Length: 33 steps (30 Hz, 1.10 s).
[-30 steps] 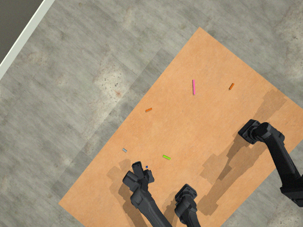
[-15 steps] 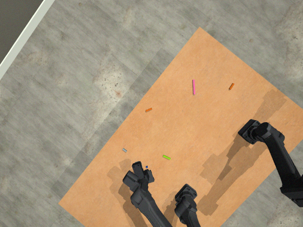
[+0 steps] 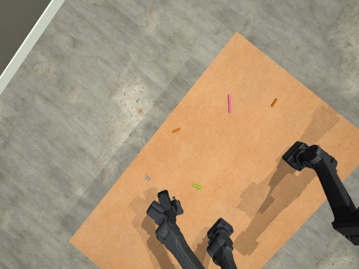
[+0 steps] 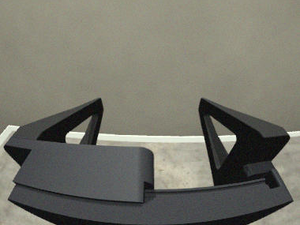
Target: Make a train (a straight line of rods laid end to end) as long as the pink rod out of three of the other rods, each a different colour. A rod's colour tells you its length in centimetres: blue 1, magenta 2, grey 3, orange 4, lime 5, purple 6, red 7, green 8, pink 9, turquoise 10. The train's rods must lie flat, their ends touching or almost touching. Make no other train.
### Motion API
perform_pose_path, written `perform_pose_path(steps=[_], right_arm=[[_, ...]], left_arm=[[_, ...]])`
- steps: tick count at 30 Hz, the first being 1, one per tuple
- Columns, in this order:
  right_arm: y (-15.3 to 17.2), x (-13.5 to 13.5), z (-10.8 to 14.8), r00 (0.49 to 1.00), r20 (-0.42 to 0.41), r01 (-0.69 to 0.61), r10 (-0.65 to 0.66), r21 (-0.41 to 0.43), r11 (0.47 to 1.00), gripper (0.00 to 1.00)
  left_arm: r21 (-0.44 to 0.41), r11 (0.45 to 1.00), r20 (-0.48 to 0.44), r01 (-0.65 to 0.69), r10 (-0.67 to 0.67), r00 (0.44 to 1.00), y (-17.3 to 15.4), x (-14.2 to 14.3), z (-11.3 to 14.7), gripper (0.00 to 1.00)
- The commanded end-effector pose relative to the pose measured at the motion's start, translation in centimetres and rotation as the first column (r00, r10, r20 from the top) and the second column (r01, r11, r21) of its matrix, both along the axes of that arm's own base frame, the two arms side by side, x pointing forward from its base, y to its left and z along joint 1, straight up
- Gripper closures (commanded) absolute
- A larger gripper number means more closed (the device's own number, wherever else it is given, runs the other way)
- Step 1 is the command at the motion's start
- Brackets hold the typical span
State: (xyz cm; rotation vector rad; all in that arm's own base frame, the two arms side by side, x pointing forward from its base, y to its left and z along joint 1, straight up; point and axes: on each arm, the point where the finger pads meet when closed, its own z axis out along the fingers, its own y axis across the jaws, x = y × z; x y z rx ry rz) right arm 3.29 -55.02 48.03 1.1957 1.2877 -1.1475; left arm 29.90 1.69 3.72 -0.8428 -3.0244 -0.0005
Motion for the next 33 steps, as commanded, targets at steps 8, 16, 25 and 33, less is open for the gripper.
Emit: perform_pose_path(steps=[8, 16, 25, 33], right_arm=[[0.6, -0.8, 2.0, 1.0, 0.016, 0.017, -0.016, -0.053, 0.998, 0.0], [0.6, -0.8, 2.0, 1.0, 0.016, 0.017, -0.016, -0.053, 0.998, 0.0], [0.6, -0.8, 2.0, 1.0, 0.016, 0.017, -0.016, -0.053, 0.998, 0.0], [0.6, -0.8, 2.0, 1.0, 0.016, 0.017, -0.016, -0.053, 0.998, 0.0]], left_arm=[[-0.001, 1.0, 0.01, 0.008, -0.008, 1.0, 0.3, 0.6, -1.4, 0.77], [-0.001, 1.0, 0.016, 0.008, -0.008, 1.0, 0.4, 0.9, -2.2, 0.77], [-0.002, 1.0, 0.004, 0.008, -0.008, 1.0, 0.4, 0.3, -3.4, 0.77], [-0.001, 1.0, 0.008, 0.008, -0.008, 1.0, 0.4, 0.5, -3.4, 0.77]])
